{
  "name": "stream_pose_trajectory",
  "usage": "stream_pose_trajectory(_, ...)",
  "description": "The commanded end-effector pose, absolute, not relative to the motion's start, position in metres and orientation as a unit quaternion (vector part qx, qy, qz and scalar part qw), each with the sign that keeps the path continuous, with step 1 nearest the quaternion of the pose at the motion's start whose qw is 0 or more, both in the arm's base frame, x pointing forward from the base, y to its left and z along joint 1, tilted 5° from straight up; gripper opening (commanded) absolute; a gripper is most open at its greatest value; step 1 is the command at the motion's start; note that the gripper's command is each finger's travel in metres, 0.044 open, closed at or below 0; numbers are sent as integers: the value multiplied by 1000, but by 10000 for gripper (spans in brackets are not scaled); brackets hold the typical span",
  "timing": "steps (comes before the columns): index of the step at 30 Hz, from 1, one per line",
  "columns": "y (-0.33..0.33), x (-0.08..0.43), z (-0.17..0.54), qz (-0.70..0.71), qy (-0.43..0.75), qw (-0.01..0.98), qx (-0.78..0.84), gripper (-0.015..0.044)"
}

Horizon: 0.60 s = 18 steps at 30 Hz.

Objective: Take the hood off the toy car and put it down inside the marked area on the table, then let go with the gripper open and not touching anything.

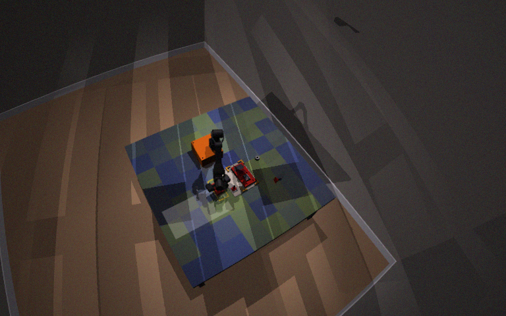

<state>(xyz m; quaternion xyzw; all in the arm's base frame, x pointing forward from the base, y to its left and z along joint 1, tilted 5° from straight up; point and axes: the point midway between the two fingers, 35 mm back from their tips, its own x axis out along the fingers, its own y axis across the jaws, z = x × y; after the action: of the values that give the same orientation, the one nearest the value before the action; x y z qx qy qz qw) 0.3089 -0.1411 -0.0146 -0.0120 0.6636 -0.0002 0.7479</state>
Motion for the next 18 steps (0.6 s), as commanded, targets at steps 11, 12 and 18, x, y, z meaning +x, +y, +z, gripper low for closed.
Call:
stream_pose_trajectory(11,-140,308,-23,0,665,747,-9,0)
stream_pose_trajectory(12,-140,308,-23,0,665,747,-9,0)
stream_pose_trajectory(18,-141,309,-21,0,664,748,-12,105)
